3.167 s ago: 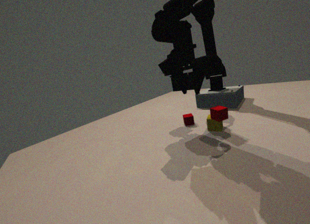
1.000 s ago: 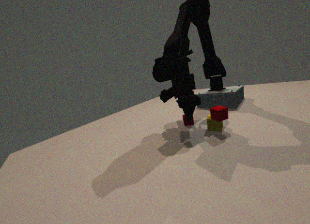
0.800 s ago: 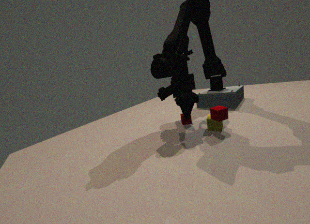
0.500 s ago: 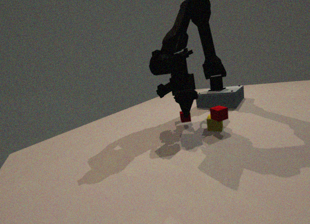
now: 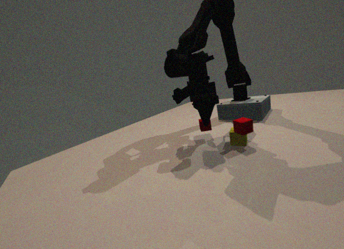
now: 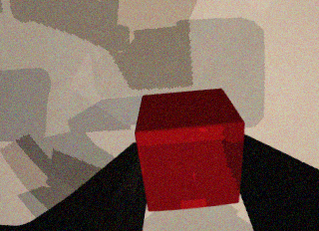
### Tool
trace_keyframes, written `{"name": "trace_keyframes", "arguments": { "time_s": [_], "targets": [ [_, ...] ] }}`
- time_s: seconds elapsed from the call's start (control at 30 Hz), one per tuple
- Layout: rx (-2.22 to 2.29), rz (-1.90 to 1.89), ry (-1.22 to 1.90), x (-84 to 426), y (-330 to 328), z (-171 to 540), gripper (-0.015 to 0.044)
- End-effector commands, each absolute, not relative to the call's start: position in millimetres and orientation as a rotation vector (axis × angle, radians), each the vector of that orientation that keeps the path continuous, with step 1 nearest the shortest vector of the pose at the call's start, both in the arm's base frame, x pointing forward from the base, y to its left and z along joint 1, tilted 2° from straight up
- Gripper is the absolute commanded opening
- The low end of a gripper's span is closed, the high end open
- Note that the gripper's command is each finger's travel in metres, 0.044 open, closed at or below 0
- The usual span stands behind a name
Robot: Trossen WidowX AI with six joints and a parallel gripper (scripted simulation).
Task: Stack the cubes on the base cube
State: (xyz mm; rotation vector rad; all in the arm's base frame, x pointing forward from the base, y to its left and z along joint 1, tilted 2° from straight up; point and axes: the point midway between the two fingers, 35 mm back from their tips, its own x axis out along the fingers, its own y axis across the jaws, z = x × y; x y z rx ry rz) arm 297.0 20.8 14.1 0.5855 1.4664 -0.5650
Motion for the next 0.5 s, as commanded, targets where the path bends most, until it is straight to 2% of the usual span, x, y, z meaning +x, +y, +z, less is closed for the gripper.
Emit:
{"name": "trace_keyframes", "arguments": {
  "time_s": [0.0,0.47],
  "targets": [
    [0.586,-0.559,1.462,299,21,21,0.0105],
    [0.582,-0.566,1.471,298,22,36,0.0105]
  ]
}}
